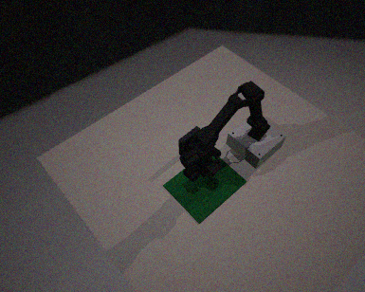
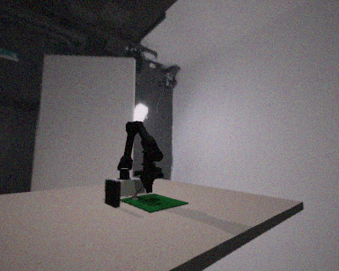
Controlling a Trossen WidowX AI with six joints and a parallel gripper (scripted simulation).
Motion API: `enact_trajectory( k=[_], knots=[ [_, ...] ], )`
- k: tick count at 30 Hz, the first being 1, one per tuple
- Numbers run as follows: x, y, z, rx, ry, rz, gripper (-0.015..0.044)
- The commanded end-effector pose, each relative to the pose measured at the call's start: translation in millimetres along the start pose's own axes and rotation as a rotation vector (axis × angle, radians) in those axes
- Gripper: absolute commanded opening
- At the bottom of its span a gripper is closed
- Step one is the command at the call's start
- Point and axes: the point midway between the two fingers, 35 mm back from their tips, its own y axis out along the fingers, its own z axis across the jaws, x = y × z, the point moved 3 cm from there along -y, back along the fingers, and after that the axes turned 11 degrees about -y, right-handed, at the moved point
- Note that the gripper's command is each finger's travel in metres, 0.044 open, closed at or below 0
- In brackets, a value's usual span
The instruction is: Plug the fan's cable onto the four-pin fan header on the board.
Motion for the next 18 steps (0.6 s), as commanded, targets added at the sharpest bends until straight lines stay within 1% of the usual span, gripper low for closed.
enact_trajectory(
  k=[1, 18],
  knots=[
    [-0.4, -4.2, 2.7, 0.0, 0.048, -0.003, 0.0],
    [-3.9, -5.5, 40.5, 0.003, 0.641, -0.002, 0.0]
  ],
)
